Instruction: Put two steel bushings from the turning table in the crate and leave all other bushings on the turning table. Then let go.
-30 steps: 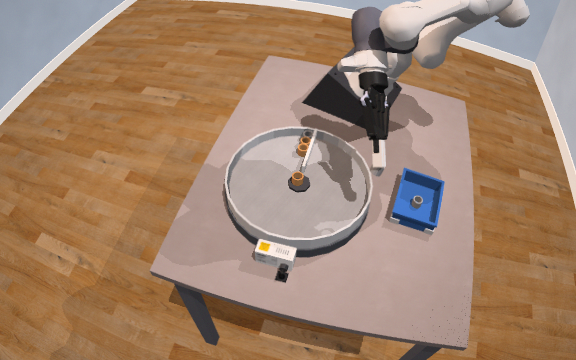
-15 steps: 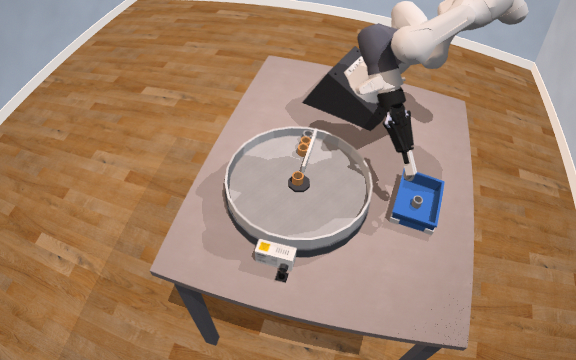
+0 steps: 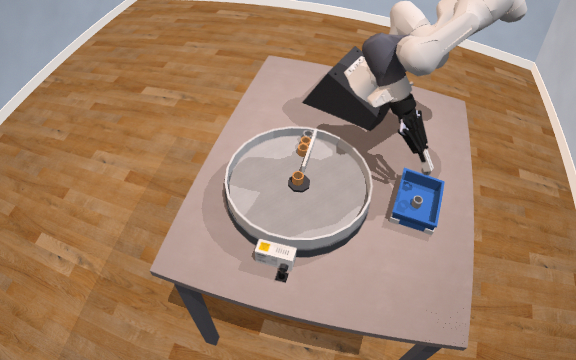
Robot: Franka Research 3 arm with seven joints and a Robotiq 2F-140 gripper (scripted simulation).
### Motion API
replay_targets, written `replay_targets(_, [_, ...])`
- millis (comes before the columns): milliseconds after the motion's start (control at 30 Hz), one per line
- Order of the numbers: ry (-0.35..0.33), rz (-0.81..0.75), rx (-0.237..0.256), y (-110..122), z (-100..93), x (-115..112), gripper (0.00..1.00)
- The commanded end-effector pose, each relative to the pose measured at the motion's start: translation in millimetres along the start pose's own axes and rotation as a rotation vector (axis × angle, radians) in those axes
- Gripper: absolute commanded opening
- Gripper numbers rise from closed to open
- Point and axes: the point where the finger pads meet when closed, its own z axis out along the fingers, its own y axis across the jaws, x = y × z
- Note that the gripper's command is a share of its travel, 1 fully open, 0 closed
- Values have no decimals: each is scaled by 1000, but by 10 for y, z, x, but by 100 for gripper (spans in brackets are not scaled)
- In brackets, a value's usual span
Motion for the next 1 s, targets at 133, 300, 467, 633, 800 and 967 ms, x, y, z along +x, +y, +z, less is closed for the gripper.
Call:
replay_targets(133, [-10, 26, -40, 141, 46, -28, 0])
replay_targets(300, [-10, 26, -41, 146, 48, -29, 0])
replay_targets(467, [-10, 26, -41, 146, 48, -29, 0])
replay_targets(633, [-10, 26, -41, 146, 48, -29, 0])
replay_targets(800, [-10, 26, -41, 146, 48, -29, 0])
replay_targets(967, [-10, 26, -41, 146, 48, -29, 0])
